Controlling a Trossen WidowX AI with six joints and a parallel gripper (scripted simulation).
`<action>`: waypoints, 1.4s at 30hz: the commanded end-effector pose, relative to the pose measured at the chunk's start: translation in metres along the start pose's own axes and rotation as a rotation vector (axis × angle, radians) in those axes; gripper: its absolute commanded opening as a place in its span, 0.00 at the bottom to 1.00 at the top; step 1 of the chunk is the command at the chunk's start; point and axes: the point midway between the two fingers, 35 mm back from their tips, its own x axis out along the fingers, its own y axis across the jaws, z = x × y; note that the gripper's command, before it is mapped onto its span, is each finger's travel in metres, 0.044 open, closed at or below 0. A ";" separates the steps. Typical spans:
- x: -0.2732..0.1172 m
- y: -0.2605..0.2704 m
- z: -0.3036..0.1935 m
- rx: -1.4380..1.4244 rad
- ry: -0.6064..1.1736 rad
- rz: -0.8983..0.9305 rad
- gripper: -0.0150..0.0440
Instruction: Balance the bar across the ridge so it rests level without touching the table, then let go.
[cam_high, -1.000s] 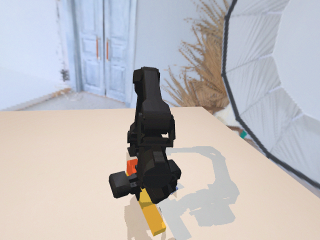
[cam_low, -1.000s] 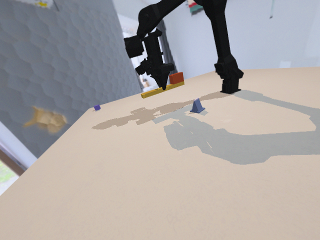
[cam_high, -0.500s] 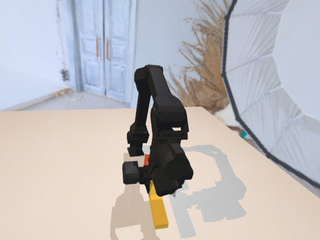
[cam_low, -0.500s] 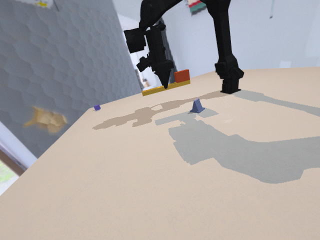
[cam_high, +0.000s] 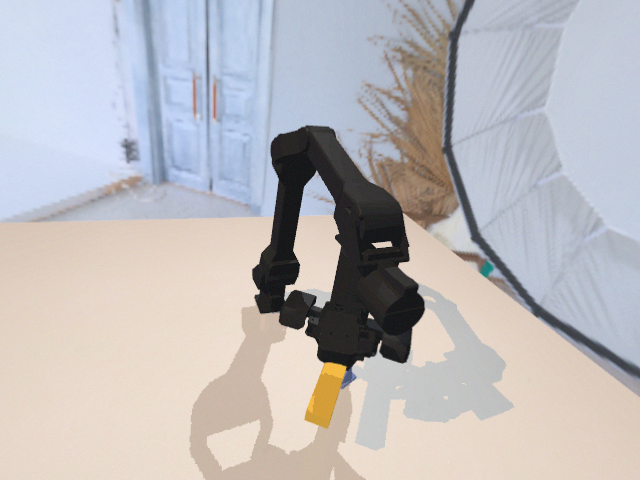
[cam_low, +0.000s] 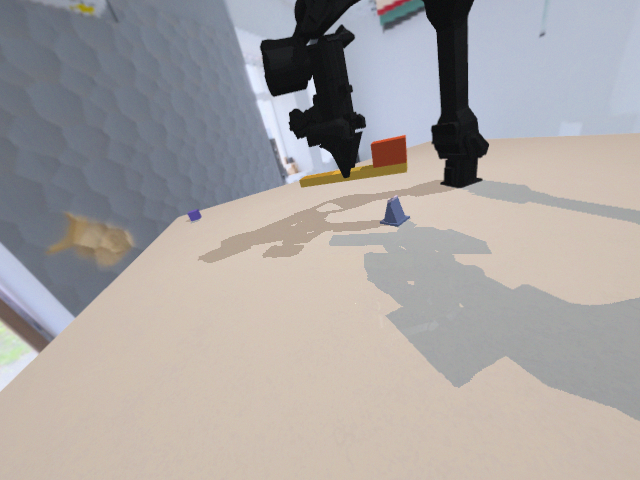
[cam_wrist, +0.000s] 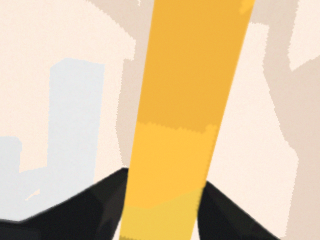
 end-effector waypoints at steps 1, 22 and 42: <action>-0.002 0.005 -0.016 0.169 -0.009 0.006 0.25; 0.009 -0.003 -0.048 0.496 -0.006 0.006 0.25; 0.041 -0.007 -0.050 0.496 -0.005 0.005 0.25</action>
